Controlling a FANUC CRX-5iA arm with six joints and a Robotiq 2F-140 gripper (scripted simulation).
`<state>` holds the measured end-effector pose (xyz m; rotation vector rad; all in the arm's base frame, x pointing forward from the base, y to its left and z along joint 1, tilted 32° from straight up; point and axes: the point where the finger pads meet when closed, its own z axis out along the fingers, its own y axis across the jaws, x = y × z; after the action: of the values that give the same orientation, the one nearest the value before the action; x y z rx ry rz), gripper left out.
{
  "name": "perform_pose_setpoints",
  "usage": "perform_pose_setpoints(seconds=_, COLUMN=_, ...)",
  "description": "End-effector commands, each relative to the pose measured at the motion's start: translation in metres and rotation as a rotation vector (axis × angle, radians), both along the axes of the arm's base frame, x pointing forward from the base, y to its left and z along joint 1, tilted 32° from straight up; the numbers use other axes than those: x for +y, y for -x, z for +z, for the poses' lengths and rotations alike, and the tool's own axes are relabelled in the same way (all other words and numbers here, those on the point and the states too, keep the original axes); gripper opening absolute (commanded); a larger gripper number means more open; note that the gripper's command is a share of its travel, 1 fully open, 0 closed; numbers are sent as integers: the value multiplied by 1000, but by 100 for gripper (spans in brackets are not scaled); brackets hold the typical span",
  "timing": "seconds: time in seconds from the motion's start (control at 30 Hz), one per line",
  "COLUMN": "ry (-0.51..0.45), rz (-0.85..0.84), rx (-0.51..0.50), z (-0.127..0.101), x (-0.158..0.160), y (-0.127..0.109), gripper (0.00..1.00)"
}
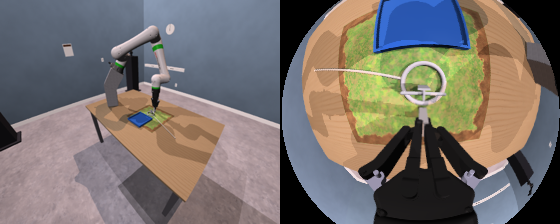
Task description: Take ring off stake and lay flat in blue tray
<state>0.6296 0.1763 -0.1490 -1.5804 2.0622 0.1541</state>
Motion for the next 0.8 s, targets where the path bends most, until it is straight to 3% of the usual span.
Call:
perform_pose_setpoints(seconds=0.0, ry=0, rz=0, rx=-1, z=0, x=0, y=-1, gripper=10)
perform_pose_setpoints(seconds=0.77, ry=0, rz=0, rx=-1, z=-3, x=-5, y=0, gripper=10)
